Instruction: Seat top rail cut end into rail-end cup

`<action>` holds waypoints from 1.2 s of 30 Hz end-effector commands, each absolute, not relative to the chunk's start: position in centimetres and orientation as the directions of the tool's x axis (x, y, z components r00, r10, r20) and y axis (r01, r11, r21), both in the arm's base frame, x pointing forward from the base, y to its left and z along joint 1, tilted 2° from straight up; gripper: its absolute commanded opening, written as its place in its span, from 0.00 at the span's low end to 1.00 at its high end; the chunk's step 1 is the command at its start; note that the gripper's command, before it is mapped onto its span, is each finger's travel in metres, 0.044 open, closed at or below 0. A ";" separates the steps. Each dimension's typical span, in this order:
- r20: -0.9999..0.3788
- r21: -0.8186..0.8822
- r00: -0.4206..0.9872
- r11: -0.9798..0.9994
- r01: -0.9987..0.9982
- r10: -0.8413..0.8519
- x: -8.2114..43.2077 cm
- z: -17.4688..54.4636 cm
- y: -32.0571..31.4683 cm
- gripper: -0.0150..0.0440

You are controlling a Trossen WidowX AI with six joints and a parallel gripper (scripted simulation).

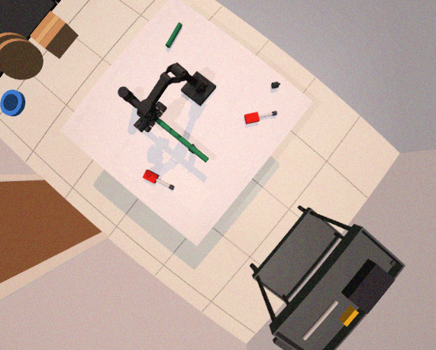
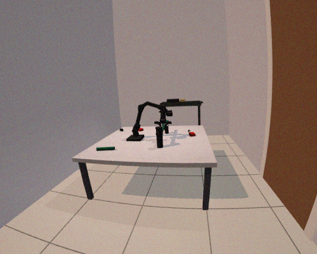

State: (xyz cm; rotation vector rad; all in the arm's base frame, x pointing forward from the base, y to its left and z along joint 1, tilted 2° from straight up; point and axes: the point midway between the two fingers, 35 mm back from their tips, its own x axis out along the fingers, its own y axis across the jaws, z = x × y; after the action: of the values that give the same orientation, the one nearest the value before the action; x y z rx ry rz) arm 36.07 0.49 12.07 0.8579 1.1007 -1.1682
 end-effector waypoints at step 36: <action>-0.960 -0.026 0.034 0.209 0.978 -0.279 36.9 12.9 -2.9 0.25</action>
State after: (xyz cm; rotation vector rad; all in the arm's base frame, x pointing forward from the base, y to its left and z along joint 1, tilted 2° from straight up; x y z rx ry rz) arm 36.49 -2.06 12.29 0.8499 1.1116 -1.1714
